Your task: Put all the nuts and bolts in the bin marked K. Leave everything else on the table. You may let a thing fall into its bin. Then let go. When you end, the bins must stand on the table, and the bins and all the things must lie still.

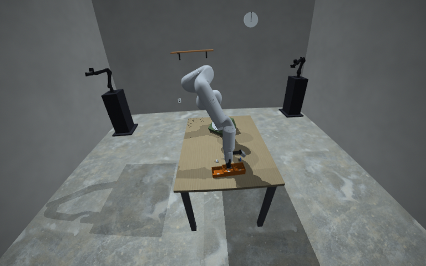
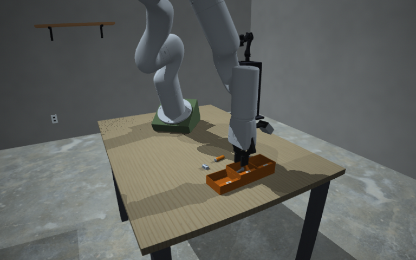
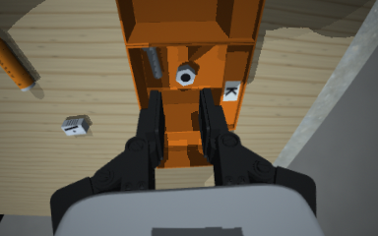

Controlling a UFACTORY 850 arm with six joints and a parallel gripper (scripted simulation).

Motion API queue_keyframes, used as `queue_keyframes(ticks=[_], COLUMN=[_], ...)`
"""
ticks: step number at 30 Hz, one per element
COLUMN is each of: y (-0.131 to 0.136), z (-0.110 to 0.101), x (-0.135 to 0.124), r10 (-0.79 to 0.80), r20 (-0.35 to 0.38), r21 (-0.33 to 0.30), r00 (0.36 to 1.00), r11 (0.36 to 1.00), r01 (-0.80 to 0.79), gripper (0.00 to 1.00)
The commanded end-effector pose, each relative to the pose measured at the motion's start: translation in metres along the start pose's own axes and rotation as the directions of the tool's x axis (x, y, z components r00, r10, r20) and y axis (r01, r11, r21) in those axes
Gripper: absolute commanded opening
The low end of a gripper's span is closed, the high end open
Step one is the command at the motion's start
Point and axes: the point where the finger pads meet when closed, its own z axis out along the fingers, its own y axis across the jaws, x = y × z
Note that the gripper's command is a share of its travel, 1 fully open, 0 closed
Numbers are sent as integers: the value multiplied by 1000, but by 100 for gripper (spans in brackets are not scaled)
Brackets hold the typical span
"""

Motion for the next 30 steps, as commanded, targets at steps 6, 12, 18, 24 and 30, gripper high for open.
queue_keyframes(ticks=[6,12,18,24,30], y=[1,1,1,1,1], z=[-15,-27,-51,-75,-91], x=[0,0,0,0,0], r10=[1,1,1,1,1], r20=[-1,-1,-1,-1,-1], r21=[-2,-2,-2,-2,-2], r00=[1000,1000,1000,1000,1000], r11=[1000,1000,1000,1000,1000], r01=[-1,-1,-1,-1,-1], gripper=[29,100,100,100,100])
